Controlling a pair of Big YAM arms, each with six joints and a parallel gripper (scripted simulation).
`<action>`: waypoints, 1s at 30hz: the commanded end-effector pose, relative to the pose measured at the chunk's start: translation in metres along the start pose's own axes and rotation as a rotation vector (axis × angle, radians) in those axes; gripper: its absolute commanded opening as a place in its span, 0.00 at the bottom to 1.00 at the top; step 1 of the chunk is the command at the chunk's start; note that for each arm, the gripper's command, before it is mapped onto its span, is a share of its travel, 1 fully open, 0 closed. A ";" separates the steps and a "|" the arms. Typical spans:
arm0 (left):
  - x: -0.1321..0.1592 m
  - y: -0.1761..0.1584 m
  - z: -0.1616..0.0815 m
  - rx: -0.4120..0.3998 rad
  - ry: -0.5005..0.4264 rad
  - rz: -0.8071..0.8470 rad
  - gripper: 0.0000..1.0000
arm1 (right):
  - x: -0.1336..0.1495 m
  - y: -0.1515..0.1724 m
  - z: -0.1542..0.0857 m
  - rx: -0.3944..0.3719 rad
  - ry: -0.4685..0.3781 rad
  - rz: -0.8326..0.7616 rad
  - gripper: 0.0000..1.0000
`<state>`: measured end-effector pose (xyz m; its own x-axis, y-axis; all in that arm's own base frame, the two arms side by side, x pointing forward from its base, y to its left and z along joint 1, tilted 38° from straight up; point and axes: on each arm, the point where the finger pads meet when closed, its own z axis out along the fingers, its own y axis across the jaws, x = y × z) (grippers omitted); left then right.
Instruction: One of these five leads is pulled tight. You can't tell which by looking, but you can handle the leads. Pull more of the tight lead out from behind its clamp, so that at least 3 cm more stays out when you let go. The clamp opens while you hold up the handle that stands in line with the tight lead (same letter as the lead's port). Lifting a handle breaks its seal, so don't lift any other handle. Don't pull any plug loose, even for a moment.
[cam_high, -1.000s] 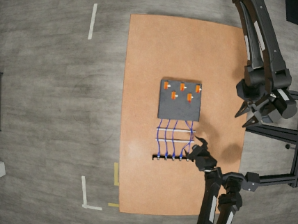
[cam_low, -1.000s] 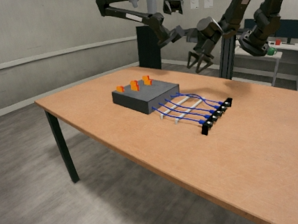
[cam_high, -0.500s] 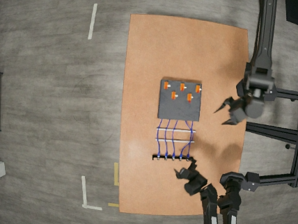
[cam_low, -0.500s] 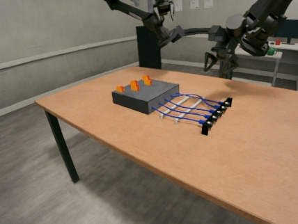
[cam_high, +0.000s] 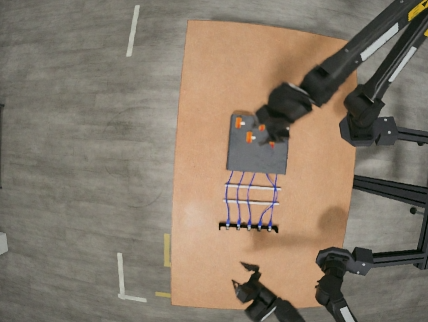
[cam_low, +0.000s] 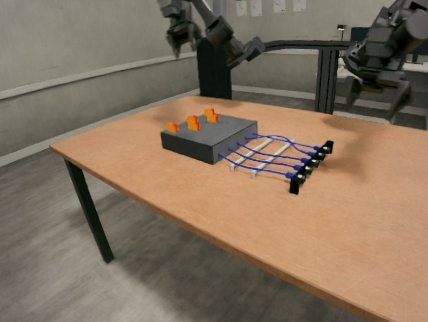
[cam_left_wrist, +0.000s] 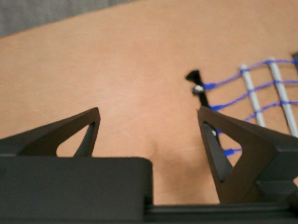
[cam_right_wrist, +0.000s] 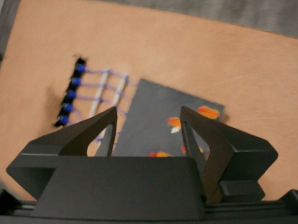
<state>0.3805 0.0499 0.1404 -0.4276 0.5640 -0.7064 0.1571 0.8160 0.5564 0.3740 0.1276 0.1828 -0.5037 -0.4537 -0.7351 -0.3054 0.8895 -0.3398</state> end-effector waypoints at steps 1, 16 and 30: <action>-0.021 0.066 0.009 -0.057 -0.009 -0.047 1.00 | -0.046 -0.072 0.020 0.071 -0.078 0.001 0.64; -0.056 0.252 0.003 -0.193 -0.073 -0.230 1.00 | -0.016 -0.352 -0.028 0.399 -0.193 0.054 0.64; -0.075 0.264 -0.002 -0.209 -0.108 -0.201 1.00 | 0.001 -0.393 -0.051 0.451 -0.211 0.062 0.64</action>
<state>0.4469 0.2249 0.3171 -0.3672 0.4044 -0.8377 -0.1031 0.8773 0.4687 0.4473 -0.2221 0.3170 -0.3640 -0.3837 -0.8487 0.1064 0.8881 -0.4471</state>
